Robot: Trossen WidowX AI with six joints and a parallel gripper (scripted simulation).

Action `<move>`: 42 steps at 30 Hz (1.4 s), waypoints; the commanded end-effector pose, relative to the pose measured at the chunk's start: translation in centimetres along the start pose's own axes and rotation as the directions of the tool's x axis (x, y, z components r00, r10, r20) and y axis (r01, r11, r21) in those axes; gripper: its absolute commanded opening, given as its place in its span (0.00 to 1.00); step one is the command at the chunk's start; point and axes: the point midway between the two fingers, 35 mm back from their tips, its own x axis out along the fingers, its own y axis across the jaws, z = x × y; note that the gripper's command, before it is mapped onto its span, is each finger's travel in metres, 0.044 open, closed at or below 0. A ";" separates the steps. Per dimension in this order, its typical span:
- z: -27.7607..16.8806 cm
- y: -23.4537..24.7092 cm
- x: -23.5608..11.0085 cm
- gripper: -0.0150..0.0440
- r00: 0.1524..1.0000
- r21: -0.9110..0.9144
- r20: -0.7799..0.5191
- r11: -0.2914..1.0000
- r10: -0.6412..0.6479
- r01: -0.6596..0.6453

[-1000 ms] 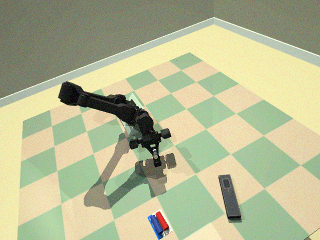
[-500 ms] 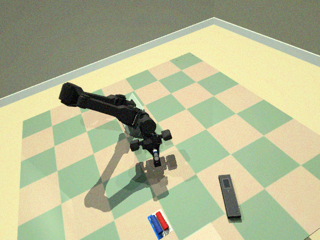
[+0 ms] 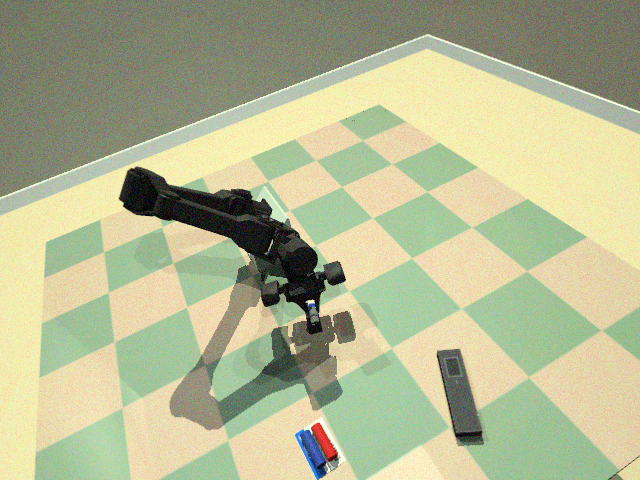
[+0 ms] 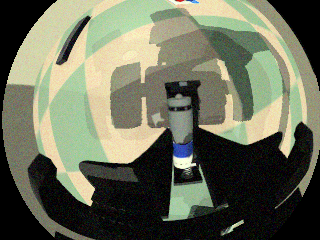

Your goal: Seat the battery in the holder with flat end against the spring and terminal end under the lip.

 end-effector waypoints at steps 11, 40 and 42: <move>-0.4 0.3 0.3 0.35 0.995 0.001 -0.094 1.000 0.016 -0.016; -0.3 -0.4 0.4 0.35 0.962 0.019 -0.273 1.000 0.024 -0.019; -0.3 -0.5 0.4 0.35 0.958 0.020 -0.285 1.000 0.025 -0.020</move>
